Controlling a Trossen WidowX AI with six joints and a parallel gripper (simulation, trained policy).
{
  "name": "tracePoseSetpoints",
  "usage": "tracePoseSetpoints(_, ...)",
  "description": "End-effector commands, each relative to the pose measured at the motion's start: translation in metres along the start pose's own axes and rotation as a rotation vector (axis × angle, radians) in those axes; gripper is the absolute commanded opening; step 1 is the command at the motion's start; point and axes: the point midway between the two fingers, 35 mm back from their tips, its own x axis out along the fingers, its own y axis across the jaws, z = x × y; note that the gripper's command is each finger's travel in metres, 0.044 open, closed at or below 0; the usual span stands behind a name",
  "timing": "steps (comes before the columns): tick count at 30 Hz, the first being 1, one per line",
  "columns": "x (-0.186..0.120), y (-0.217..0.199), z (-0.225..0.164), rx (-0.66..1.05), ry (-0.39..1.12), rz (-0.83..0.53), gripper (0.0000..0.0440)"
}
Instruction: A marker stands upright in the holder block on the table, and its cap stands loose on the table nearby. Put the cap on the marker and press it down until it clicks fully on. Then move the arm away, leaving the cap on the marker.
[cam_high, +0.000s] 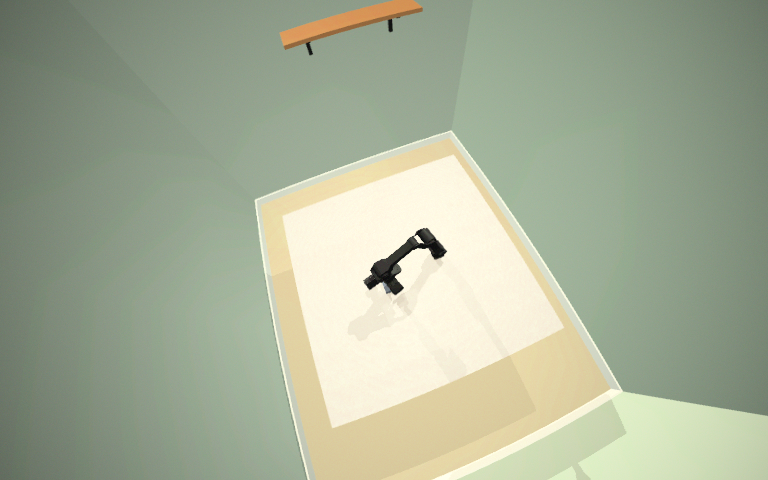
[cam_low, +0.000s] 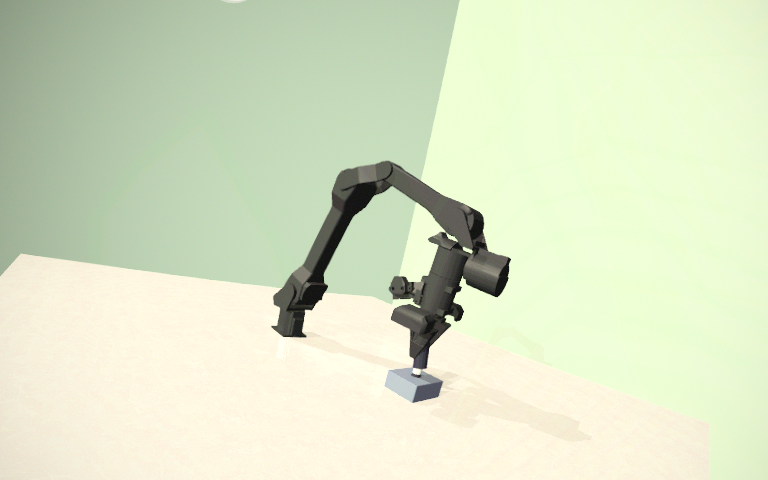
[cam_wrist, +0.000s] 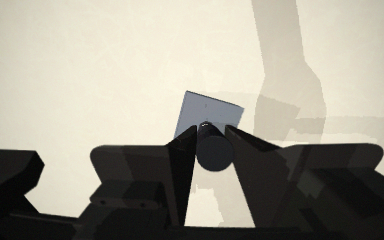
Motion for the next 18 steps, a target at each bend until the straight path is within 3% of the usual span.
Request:
tracePoseSetpoints(1,0.017,0.000,0.009,-0.019,-0.063,-0.003,0.0127)
tracePoseSetpoints(6,0.018,0.002,0.008,-0.038,-0.055,0.004,0.0134)
tracePoseSetpoints(9,0.016,0.001,0.014,-0.045,-0.064,-0.005,0.0164)
tracePoseSetpoints(18,0.008,-0.001,0.022,-0.069,-0.044,-0.007,0.0382)
